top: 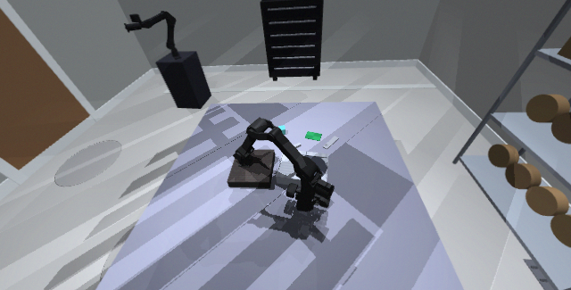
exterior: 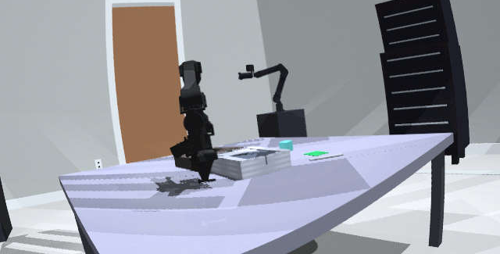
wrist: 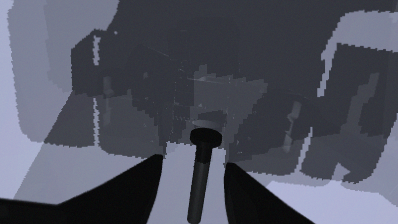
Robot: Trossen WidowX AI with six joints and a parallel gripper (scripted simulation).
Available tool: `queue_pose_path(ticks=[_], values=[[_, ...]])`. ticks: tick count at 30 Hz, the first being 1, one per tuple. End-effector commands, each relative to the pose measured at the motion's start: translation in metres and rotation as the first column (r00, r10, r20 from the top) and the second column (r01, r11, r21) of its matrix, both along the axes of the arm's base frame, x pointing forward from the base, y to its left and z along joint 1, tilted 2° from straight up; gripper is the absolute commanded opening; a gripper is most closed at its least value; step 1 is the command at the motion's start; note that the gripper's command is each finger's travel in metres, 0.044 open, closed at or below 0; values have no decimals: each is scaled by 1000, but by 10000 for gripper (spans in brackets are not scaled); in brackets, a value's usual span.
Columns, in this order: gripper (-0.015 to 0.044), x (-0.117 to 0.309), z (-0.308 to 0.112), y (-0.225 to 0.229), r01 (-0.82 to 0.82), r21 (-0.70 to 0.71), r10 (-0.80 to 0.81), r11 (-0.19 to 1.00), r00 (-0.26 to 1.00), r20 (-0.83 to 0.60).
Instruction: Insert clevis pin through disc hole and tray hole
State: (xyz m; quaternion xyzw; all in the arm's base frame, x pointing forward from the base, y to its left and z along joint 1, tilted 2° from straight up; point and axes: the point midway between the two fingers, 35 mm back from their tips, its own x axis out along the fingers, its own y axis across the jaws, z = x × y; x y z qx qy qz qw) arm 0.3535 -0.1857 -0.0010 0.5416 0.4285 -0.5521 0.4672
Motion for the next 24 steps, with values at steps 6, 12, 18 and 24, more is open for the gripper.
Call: queue_pose_path(ticks=[6, 12, 18, 24], values=[[160, -3, -9, 1, -5, 8, 5, 1000, 1000, -18], [160, -3, -9, 1, -5, 8, 5, 1000, 1000, -18], [160, -3, -9, 1, -5, 8, 5, 1000, 1000, -18], [107, -3, -9, 1, -5, 8, 5, 1000, 1000, -18]])
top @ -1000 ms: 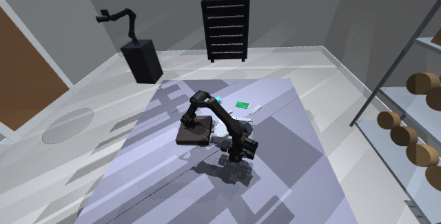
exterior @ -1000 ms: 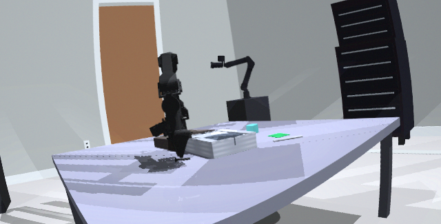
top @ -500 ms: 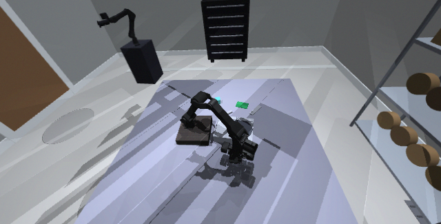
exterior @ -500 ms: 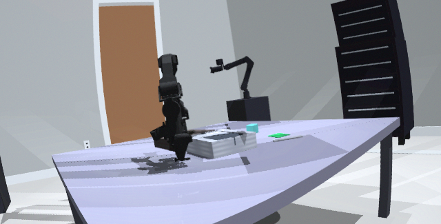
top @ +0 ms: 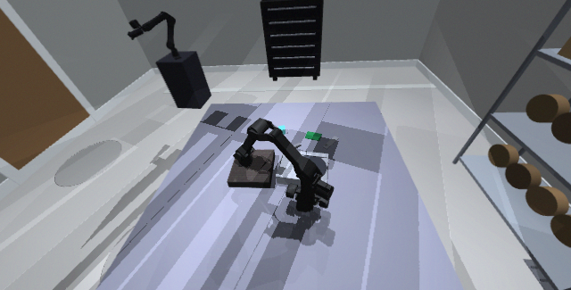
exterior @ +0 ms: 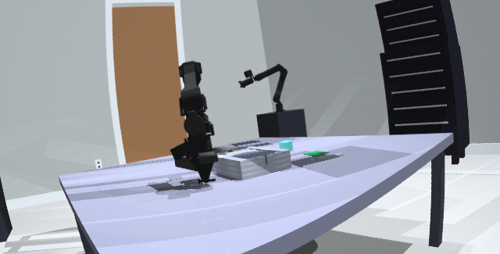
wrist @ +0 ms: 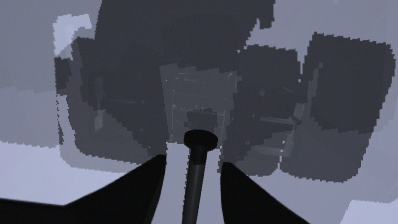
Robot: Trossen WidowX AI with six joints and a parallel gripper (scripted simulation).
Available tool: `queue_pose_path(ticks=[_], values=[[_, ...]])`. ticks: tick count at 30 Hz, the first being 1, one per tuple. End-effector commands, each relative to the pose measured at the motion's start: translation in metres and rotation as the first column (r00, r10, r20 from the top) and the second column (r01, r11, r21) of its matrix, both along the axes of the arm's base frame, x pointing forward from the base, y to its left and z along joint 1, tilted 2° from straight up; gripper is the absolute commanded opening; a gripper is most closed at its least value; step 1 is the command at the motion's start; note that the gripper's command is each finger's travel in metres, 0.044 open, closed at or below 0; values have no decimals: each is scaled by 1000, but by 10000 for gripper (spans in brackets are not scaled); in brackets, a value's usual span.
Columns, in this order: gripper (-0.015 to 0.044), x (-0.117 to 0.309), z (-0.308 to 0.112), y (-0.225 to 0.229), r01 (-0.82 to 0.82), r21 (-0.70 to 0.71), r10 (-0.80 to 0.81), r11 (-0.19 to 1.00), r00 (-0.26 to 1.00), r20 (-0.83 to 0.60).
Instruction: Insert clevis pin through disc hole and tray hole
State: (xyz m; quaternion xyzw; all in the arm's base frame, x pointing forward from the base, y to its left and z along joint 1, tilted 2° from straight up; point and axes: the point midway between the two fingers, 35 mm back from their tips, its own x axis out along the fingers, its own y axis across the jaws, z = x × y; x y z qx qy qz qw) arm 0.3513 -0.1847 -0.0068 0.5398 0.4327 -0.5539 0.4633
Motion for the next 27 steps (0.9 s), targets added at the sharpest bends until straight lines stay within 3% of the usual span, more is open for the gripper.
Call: queue_pose_path(ticks=[1, 10, 27], values=[[81, -1, -3, 0, -5, 2, 5, 1000, 1000, -7], [2, -1, -3, 0, -5, 2, 5, 1000, 1000, -7], [0, 0, 34, 1, 0, 0, 0, 1000, 1000, 0]])
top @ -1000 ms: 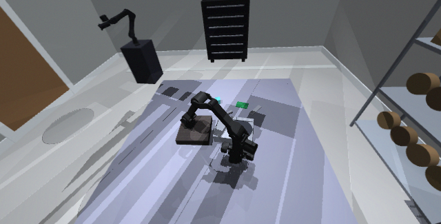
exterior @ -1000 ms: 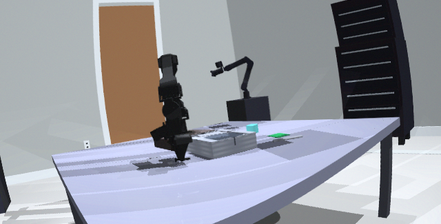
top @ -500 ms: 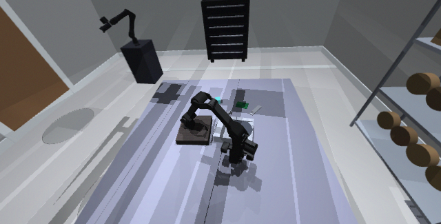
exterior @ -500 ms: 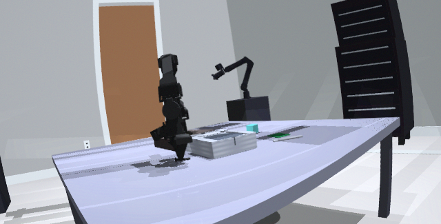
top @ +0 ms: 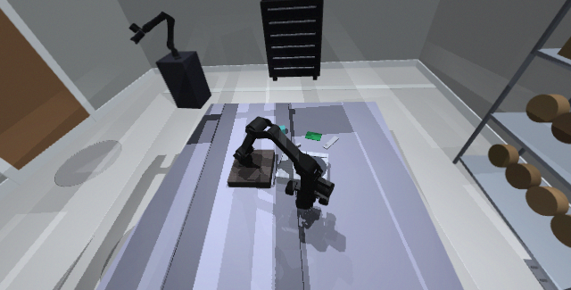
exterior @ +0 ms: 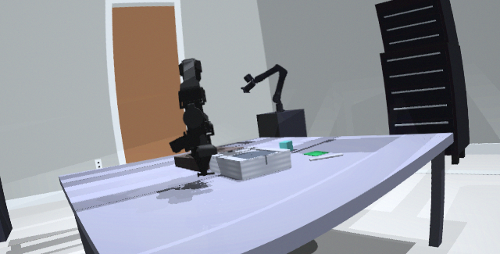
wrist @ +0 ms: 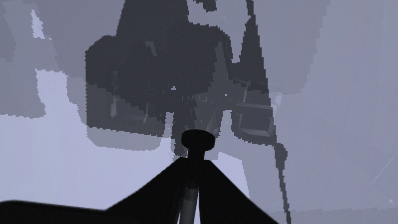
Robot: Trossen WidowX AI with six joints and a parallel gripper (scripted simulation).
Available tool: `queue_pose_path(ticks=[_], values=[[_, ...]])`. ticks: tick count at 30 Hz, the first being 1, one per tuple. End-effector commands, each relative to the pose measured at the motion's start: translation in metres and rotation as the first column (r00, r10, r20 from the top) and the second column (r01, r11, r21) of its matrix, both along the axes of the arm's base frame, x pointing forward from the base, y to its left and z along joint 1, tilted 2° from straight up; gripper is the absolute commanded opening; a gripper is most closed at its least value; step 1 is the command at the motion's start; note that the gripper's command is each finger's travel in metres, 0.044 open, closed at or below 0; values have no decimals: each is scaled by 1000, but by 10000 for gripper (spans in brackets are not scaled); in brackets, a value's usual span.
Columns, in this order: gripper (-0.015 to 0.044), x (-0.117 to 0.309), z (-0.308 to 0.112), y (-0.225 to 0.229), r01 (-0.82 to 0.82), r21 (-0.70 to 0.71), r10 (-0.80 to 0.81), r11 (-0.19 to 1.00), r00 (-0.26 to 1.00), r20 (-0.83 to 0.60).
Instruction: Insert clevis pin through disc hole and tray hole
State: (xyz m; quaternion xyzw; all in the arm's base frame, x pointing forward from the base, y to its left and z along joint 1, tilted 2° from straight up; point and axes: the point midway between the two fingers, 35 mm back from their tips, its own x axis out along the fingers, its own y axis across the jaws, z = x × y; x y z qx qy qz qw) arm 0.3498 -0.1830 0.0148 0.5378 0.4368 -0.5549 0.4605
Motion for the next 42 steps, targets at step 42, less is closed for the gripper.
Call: queue_pose_path(ticks=[42], values=[[0, 0, 13, -4, -15, -3, 15, 1000, 1000, 2]])
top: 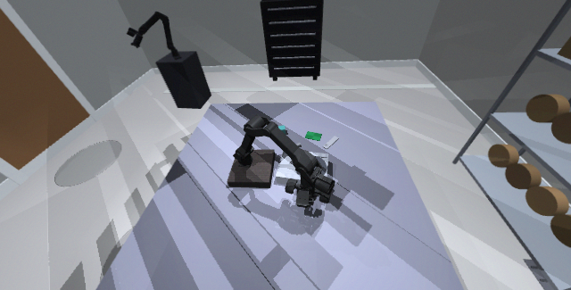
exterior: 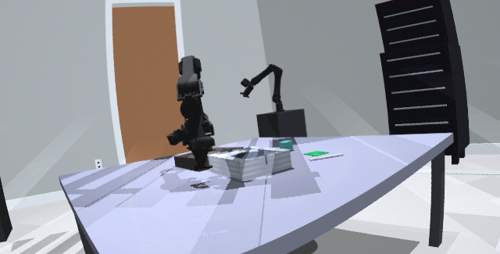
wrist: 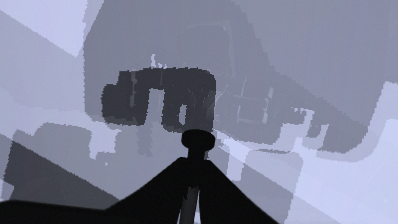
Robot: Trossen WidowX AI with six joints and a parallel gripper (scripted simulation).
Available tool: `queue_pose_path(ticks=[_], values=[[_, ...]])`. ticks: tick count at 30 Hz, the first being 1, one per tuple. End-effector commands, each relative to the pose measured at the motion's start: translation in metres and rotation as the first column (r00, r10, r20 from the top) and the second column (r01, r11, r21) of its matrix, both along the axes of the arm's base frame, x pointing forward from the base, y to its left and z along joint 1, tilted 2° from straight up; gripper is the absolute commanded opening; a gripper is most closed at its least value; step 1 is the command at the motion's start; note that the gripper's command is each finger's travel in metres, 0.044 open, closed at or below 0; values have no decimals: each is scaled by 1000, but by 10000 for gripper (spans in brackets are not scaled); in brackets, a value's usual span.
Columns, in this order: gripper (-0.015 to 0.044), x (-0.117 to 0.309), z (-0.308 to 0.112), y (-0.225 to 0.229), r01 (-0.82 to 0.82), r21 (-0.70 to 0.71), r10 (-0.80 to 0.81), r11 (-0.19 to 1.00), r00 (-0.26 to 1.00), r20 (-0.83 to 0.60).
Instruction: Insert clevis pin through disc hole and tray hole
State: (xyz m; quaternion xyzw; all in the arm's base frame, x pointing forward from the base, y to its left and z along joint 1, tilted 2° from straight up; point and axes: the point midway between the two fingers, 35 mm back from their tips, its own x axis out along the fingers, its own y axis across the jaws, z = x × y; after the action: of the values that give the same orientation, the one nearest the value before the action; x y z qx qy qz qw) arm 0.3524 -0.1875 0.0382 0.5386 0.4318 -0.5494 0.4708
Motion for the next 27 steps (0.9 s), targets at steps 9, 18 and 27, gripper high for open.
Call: queue_pose_path(ticks=[9, 18, 27], values=[[0, -3, -24, -1, -5, 8, 5, 1000, 1000, -18], [0, -3, -38, -2, -5, 8, 5, 1000, 1000, -18], [0, -4, -48, -3, -5, 8, 5, 1000, 1000, -19]])
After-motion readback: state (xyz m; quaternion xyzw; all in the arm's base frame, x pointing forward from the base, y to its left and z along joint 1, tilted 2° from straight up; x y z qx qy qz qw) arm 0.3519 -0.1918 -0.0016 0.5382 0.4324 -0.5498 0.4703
